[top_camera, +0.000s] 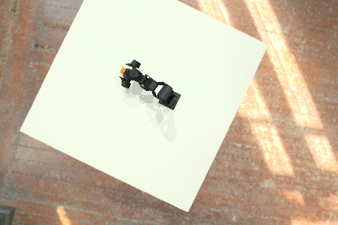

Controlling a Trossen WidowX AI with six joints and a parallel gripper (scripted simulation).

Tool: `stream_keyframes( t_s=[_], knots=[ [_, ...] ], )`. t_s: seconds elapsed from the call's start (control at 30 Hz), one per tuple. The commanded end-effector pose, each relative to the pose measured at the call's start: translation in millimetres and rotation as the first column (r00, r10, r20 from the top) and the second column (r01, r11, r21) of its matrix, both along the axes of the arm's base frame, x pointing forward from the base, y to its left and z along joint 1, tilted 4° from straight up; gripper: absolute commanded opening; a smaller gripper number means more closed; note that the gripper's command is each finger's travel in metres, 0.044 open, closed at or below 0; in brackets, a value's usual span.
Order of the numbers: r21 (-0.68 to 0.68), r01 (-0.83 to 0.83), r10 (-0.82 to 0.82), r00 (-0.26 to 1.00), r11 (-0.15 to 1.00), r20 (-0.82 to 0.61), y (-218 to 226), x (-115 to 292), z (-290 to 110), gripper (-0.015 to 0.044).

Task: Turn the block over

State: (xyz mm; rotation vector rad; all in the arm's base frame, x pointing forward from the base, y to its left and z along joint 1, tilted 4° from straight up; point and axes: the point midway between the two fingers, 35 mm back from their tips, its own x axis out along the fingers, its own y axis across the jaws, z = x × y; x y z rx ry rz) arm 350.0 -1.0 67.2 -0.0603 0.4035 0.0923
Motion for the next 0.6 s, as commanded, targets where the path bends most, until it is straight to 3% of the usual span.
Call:
stream_keyframes(
  t_s=[0.0,0.37,0.57],
  knots=[
    [0.005,-0.002,0.002,1.000,1.000,0.000,1,0,0,0.0440],
    [0.005,-0.001,0.001,1.000,1.000,-0.007,0,1,0,0.0440],
    [-0.011,0.009,-0.012,0.977,1.000,-0.211,0,13,13,0.0440]
  ],
)
